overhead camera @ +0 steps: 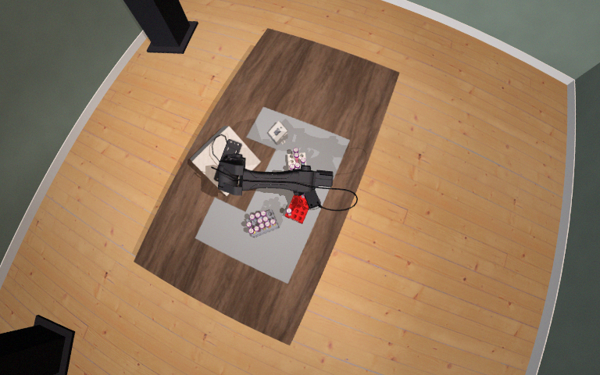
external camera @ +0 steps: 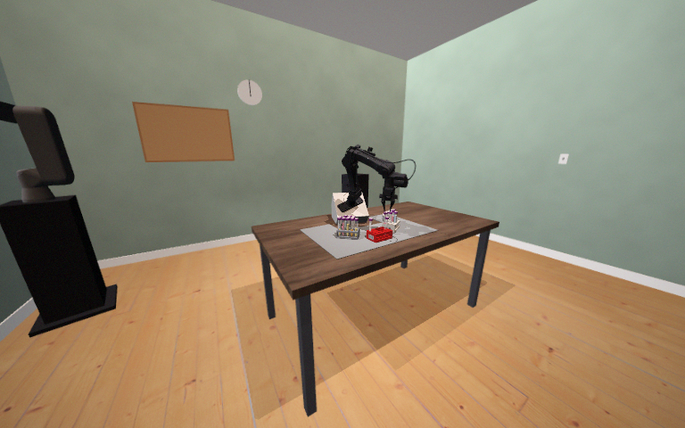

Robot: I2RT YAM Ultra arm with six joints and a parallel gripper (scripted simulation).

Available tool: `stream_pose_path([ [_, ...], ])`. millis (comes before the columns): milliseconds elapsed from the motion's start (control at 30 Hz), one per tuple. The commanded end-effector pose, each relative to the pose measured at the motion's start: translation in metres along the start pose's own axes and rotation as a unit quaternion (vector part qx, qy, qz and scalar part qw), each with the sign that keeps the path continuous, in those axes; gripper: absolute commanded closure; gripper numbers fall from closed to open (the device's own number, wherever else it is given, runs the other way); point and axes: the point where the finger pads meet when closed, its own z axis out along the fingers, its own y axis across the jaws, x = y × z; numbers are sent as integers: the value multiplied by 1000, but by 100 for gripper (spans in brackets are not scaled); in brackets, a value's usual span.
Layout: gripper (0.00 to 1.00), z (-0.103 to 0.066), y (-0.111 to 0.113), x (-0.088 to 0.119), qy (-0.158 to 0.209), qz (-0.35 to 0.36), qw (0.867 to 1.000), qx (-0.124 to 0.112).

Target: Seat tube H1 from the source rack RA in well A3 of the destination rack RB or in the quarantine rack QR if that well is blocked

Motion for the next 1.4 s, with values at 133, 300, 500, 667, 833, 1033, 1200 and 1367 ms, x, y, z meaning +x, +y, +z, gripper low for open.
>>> stream_pose_path([
  [133,70,17,5,0,-1,-6,1000,-5],
  [300,70,21,6,-1,-2,-4,1000,-8],
  [500,70,7,16,-12,-18,3,999,-31],
  [667,70,15,5,-6,-12,3,1000,-20],
  [833,70,14,7,-5,-13,1,1000,-25],
  [1033,70,19,2,-4,-11,0,1000,-18],
  [1200,70,18,4,-8,-15,4,1000,-23],
  [1367,70,18,5,-7,-16,3,1000,-26],
])
